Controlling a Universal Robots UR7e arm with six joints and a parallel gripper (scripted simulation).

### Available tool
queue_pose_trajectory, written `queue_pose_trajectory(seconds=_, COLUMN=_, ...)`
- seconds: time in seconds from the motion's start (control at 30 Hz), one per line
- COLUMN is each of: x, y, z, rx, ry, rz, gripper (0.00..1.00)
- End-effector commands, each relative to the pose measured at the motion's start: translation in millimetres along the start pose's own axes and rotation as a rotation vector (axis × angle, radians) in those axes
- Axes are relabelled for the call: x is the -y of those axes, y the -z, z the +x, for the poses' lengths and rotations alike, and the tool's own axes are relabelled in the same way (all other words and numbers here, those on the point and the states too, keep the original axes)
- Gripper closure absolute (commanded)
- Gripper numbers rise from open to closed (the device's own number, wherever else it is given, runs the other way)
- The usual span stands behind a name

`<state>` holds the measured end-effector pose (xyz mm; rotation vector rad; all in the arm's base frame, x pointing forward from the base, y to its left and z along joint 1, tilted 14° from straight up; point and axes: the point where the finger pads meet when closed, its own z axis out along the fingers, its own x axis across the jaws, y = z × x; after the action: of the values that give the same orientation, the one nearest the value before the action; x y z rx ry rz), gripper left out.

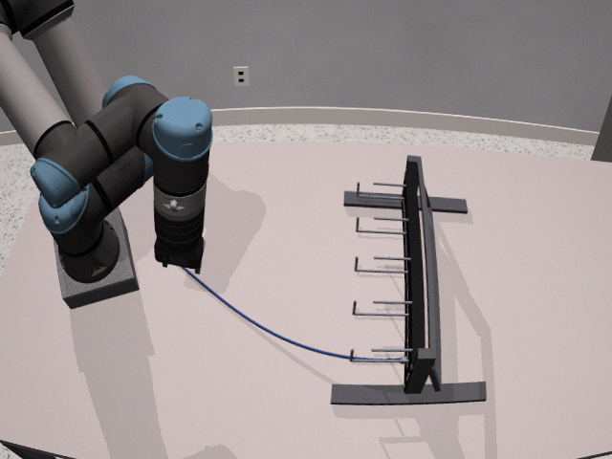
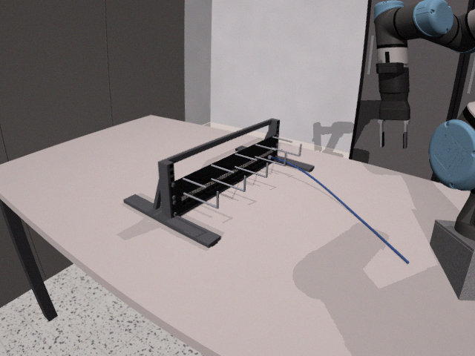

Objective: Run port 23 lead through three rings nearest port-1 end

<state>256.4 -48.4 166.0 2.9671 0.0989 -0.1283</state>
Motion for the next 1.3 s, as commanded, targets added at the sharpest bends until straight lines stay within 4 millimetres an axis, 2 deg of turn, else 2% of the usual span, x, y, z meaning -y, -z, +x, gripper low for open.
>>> queue_pose_trajectory(seconds=0.0, x=34, y=-12, z=23, rx=-0.064, ry=0.135, rz=-0.039, gripper=0.0)
queue_pose_trajectory(seconds=0.1, x=55, y=-18, z=33, rx=-0.099, ry=0.207, rz=-0.056, gripper=0.0)
queue_pose_trajectory(seconds=0.17, x=55, y=-18, z=33, rx=-0.099, ry=0.207, rz=-0.056, gripper=0.0)
queue_pose_trajectory(seconds=0.43, x=96, y=-28, z=45, rx=-0.167, ry=0.339, rz=-0.085, gripper=0.0)
queue_pose_trajectory(seconds=0.6, x=107, y=-30, z=47, rx=-0.183, ry=0.369, rz=-0.09, gripper=0.0)
queue_pose_trajectory(seconds=0.8, x=108, y=-30, z=47, rx=-0.185, ry=0.373, rz=-0.091, gripper=0.0)
queue_pose_trajectory(seconds=0.83, x=108, y=-30, z=47, rx=-0.185, ry=0.373, rz=-0.091, gripper=1.0)
queue_pose_trajectory(seconds=1.27, x=108, y=-30, z=47, rx=-0.185, ry=0.373, rz=-0.091, gripper=1.0)
